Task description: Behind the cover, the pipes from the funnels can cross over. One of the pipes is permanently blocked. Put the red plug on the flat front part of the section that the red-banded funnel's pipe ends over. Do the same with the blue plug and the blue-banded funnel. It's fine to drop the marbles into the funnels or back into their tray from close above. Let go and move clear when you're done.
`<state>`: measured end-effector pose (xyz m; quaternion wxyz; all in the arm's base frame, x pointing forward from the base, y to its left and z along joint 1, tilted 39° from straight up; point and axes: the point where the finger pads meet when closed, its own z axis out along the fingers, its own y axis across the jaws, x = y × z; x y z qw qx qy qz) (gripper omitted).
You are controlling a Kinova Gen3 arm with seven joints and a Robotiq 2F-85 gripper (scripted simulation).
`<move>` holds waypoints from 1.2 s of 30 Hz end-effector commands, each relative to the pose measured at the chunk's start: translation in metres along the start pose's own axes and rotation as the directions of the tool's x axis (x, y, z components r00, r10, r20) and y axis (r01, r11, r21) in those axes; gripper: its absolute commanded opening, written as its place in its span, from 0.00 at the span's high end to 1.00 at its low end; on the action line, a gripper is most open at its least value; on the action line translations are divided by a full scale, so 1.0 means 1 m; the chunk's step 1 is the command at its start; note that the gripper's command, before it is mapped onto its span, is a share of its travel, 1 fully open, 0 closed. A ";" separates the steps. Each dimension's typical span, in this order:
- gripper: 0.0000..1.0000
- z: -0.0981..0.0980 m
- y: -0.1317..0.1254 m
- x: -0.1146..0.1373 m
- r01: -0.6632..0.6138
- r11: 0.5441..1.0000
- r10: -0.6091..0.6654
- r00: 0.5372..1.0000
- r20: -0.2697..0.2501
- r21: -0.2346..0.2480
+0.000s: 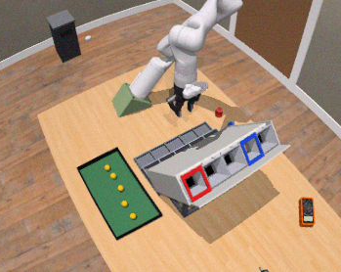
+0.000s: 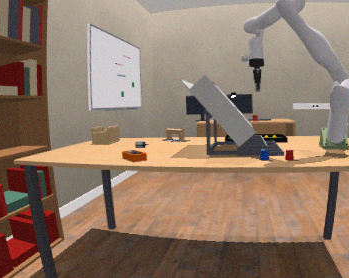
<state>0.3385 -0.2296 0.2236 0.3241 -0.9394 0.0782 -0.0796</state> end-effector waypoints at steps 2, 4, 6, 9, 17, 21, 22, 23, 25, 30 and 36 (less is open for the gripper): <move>0.50 -0.001 0.000 0.000 0.000 1.000 0.000 1.000 -0.001 -0.001; 0.50 -0.001 0.000 0.000 0.000 1.000 0.000 1.000 -0.001 -0.001; 0.50 -0.001 0.000 0.000 0.000 1.000 0.000 1.000 -0.001 -0.001; 0.50 -0.001 0.000 0.000 0.000 1.000 0.000 1.000 -0.001 -0.001; 0.50 -0.001 0.000 0.000 0.000 1.000 0.000 1.000 -0.001 -0.001; 0.50 -0.001 0.000 0.000 0.000 1.000 0.000 1.000 -0.001 -0.001; 0.50 -0.001 0.000 0.000 0.000 1.000 0.000 1.000 -0.001 -0.001; 0.50 -0.001 0.000 0.000 0.000 1.000 0.000 1.000 -0.001 -0.001; 0.50 -0.001 0.000 0.000 0.000 1.000 0.000 1.000 -0.001 -0.001; 0.50 -0.001 0.000 0.000 0.000 1.000 0.000 1.000 -0.001 -0.001; 0.50 0.049 0.076 -0.019 0.000 1.000 0.000 1.000 -0.001 -0.001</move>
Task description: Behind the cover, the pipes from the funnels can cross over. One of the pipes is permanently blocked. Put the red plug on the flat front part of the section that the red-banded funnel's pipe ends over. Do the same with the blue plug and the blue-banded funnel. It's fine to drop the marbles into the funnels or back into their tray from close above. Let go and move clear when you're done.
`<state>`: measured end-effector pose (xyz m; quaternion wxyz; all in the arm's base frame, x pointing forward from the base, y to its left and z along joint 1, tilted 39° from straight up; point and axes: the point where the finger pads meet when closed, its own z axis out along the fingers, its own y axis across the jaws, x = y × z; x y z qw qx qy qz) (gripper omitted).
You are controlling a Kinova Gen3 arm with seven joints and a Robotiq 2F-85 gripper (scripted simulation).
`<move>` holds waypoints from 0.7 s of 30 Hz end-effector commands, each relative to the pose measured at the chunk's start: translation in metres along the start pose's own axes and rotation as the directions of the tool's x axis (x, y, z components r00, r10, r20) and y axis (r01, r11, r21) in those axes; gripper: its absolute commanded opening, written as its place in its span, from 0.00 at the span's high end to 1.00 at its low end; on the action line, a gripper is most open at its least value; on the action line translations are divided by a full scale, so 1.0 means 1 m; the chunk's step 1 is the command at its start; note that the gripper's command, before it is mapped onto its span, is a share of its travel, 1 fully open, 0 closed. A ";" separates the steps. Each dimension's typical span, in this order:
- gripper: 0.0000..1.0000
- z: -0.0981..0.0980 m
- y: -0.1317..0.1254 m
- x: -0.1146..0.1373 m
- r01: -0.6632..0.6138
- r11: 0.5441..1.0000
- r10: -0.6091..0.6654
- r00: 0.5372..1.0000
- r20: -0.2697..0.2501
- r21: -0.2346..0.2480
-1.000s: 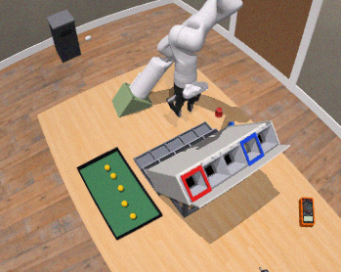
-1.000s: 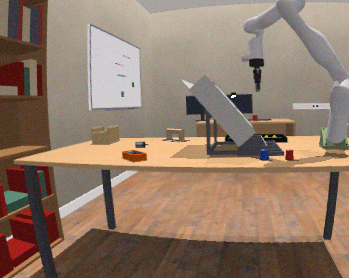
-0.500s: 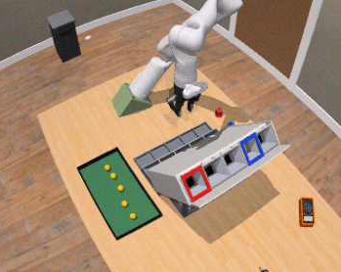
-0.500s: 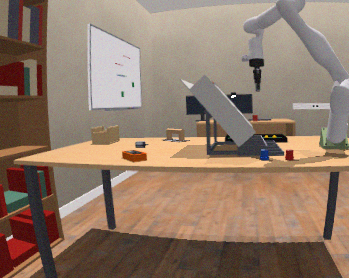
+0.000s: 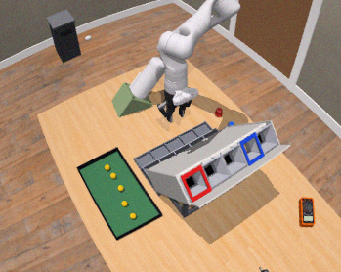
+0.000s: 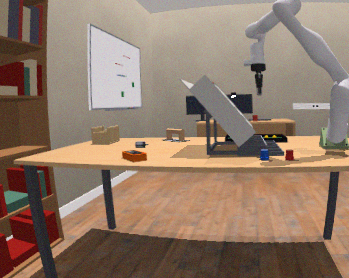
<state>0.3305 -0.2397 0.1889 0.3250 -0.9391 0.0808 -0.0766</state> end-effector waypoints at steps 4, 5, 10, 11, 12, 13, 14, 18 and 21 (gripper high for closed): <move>0.50 0.061 0.092 -0.019 0.007 1.000 -0.007 1.000 -0.006 -0.002; 0.50 0.061 0.093 -0.020 0.007 1.000 -0.007 1.000 -0.006 -0.002; 0.50 0.061 0.093 -0.020 0.007 1.000 -0.007 1.000 -0.006 -0.002; 0.50 0.061 0.093 -0.020 0.007 1.000 -0.007 1.000 -0.006 -0.002; 0.50 0.061 0.093 -0.020 0.007 1.000 -0.007 1.000 -0.006 -0.002; 0.50 0.081 0.122 -0.026 0.008 1.000 -0.008 1.000 -0.004 -0.005; 0.50 0.081 0.122 -0.026 0.008 1.000 -0.008 1.000 -0.004 -0.005; 0.50 0.081 0.122 -0.026 0.008 1.000 -0.008 1.000 -0.004 -0.005; 0.50 0.081 0.122 -0.026 0.008 1.000 -0.008 1.000 -0.004 -0.005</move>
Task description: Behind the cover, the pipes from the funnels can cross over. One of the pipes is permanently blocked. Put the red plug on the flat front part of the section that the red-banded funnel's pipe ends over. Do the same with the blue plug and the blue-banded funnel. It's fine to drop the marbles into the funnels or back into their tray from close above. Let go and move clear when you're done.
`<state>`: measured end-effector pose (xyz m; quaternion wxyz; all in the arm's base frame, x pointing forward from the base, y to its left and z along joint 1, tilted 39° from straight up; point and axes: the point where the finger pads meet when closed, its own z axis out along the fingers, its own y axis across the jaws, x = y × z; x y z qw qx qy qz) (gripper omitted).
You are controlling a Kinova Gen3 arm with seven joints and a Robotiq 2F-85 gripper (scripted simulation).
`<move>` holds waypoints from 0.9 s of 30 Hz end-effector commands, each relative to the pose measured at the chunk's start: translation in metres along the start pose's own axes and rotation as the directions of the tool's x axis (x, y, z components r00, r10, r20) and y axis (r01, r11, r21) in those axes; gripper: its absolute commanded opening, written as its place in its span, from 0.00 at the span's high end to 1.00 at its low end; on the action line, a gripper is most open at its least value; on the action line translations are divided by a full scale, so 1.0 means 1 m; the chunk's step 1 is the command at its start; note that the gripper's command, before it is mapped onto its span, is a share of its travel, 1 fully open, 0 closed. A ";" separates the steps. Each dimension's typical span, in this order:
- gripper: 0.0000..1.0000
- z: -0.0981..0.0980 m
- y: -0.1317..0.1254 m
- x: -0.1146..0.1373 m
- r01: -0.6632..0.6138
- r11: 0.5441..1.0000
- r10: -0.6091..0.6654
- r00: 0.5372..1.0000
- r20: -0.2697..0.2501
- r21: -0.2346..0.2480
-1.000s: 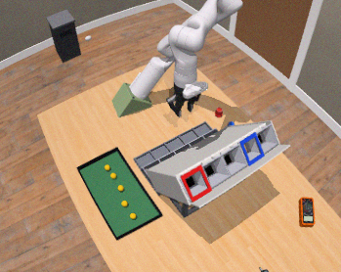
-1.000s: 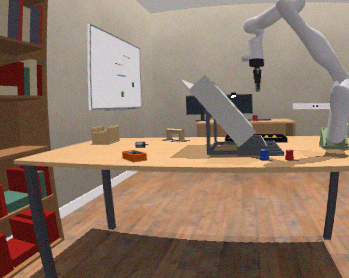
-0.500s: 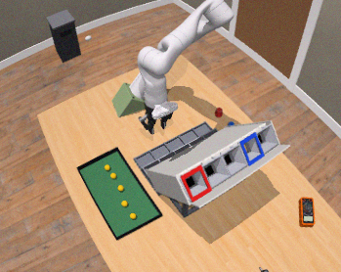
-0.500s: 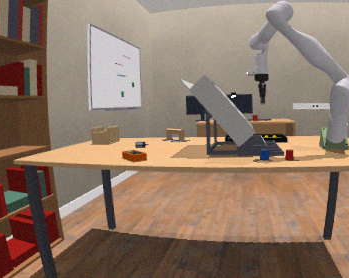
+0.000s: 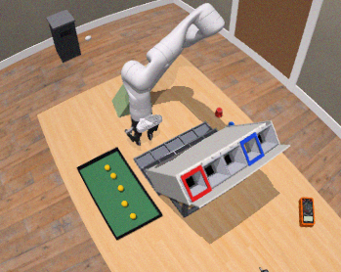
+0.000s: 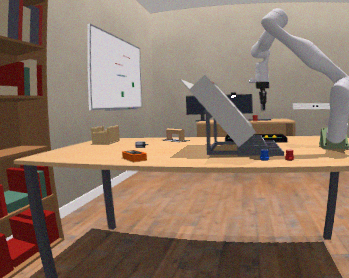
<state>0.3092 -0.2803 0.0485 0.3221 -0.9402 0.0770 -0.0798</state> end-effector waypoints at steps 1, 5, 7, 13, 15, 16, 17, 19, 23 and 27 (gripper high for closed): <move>0.50 0.000 0.001 0.000 -0.002 1.000 0.002 1.000 -0.001 0.000; 0.50 0.000 0.001 0.000 -0.002 1.000 0.002 1.000 -0.001 0.000; 0.50 0.000 0.001 0.000 -0.002 1.000 0.002 1.000 -0.001 0.000; 0.50 0.022 0.080 -0.042 -0.003 1.000 0.003 1.000 -0.002 0.002; 0.50 0.028 0.104 -0.056 -0.003 1.000 0.003 1.000 -0.002 0.002; 0.50 0.031 0.117 -0.062 -0.003 1.000 0.003 1.000 -0.002 0.002; 0.50 0.034 0.129 -0.067 -0.003 1.000 0.003 1.000 -0.002 0.002; 0.50 0.035 0.130 -0.068 -0.003 1.000 0.003 1.000 -0.002 0.002; 0.50 0.035 0.130 -0.068 -0.003 1.000 0.003 1.000 -0.002 0.002; 0.50 0.040 0.153 -0.079 -0.001 1.000 0.001 1.000 -0.002 -0.006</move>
